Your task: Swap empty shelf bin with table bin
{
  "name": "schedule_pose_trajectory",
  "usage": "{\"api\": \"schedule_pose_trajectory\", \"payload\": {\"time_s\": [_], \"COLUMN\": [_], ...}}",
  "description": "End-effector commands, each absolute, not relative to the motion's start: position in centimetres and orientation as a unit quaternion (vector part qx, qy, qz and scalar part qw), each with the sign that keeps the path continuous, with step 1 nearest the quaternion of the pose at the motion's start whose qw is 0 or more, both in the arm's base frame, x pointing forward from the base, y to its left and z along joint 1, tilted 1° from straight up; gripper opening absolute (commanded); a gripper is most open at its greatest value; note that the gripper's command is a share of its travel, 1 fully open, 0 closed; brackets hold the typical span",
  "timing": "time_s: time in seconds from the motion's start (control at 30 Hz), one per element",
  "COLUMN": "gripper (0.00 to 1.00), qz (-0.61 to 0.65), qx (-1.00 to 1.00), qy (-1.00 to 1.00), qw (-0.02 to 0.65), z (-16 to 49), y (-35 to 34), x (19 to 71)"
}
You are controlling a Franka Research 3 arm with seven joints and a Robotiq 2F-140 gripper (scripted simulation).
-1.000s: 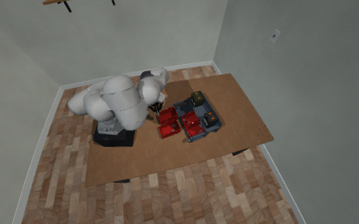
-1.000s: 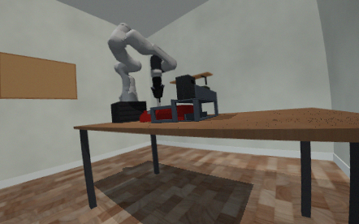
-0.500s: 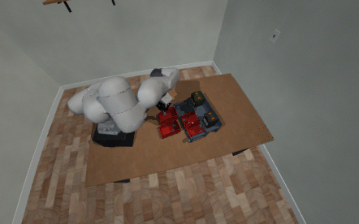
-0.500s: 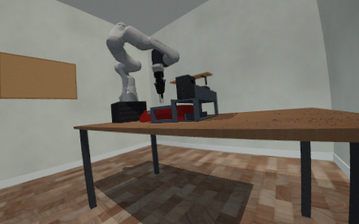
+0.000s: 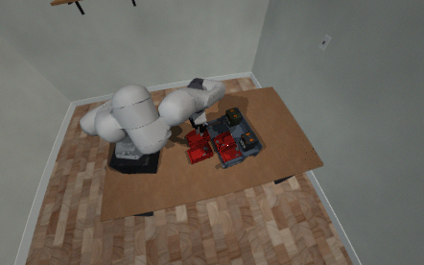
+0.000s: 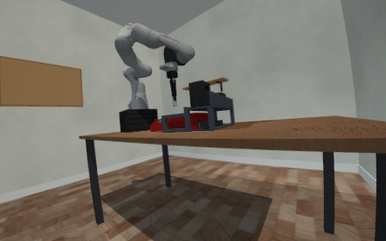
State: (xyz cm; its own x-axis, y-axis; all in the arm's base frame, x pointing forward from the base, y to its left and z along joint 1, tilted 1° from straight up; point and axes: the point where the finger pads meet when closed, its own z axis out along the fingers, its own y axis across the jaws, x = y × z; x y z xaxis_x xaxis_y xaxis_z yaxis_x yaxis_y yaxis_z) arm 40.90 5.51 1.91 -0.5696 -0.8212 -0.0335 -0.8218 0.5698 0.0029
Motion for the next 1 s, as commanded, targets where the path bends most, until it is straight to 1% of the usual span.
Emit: {"api": "schedule_pose_trajectory", "payload": {"time_s": [0.0, 0.17, 0.23, 0.27, 0.5, 0.97], "gripper": [0.15, 0.15, 0.15, 0.15, 0.15, 0.15], "qz": [0.005, 0.005, 0.005, 0.004, -0.002, -0.002], "qx": [-0.336, -0.266, -0.266, -0.228, -0.132, -0.127], "qy": [0.942, 0.964, 0.964, 0.974, 0.991, 0.992], "qw": [0.012, 0.007, 0.007, 0.006, 0.009, 0.009], "z": [1.86, 1.86, 1.86, 1.86, 1.86, 1.84], "y": [5.91, 5.91, 5.91, 5.91, 5.91, 5.91], "x": [40.63, 40.63, 40.63, 40.63, 40.63, 40.63]}}
